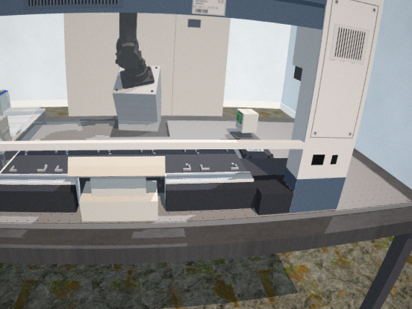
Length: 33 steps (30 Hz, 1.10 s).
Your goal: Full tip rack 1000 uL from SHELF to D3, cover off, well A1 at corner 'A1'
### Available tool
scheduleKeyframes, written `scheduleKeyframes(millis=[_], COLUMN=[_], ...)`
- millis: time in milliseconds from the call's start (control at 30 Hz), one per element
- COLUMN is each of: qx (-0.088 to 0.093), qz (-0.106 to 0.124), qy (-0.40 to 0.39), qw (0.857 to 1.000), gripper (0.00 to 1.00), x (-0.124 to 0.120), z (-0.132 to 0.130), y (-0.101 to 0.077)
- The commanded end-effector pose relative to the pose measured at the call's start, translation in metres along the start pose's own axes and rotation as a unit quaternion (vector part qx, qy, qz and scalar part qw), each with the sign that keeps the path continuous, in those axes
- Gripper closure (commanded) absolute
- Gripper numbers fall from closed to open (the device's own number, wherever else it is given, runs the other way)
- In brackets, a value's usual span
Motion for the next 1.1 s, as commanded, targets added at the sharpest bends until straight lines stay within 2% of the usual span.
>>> scheduleKeyframes(millis=[0,33,167,233,1067], qx=[0.008,0.004,0.005,0.005,0.002], qz=[-0.033,-0.02,-0.018,-0.018,-0.007], qy=[-0.003,0.011,0.001,0.001,0.007], qw=[0.999,1.0,1.0,1.0,1.0], gripper=[0.0,0.0,0.0,0.0,0.0], x=[0.002,-0.009,-0.03,-0.03,-0.145], z=[0.019,0.003,0.007,0.007,-0.013], y=[-0.03,-0.017,-0.012,-0.012,-0.008])
Point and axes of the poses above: the point where the finger pads meet when closed, its own y axis out along the fingers, its own z axis across the jaws, x = y × z, the point moved 8 cm from there along -y, back along the fingers, and after that the axes turned 10 degrees about y, right-handed, at the moved point
